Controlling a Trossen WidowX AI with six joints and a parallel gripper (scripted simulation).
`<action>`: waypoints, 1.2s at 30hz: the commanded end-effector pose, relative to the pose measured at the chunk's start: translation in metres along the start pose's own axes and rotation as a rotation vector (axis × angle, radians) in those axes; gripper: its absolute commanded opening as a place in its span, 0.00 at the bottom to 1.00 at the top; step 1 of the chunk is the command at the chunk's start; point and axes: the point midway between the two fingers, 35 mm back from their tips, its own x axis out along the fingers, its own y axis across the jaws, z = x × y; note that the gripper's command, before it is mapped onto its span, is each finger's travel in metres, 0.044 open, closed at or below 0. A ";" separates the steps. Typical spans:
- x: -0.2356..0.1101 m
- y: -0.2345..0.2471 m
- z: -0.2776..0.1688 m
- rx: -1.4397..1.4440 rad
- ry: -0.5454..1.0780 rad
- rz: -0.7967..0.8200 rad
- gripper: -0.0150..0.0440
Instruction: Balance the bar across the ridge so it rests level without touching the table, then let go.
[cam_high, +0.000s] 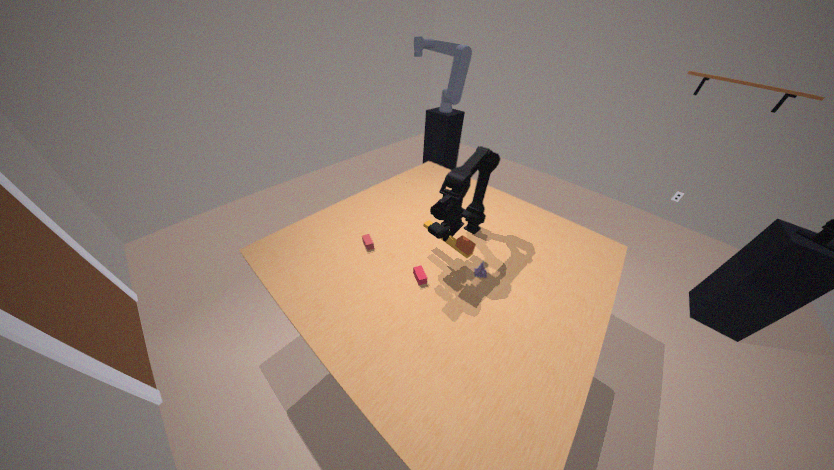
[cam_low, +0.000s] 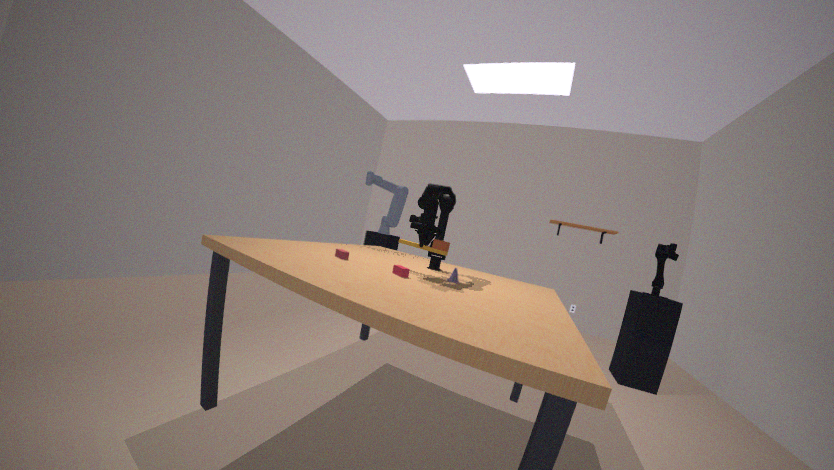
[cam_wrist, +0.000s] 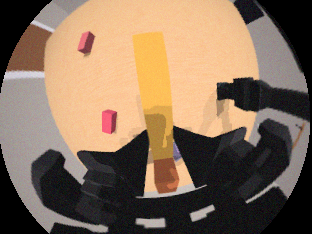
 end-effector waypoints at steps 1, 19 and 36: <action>0.000 -0.003 -0.014 -0.077 -0.001 -0.001 0.25; -0.001 -0.025 -0.081 -0.430 0.005 -0.001 0.25; 0.000 -0.040 -0.126 -0.672 0.009 -0.001 0.25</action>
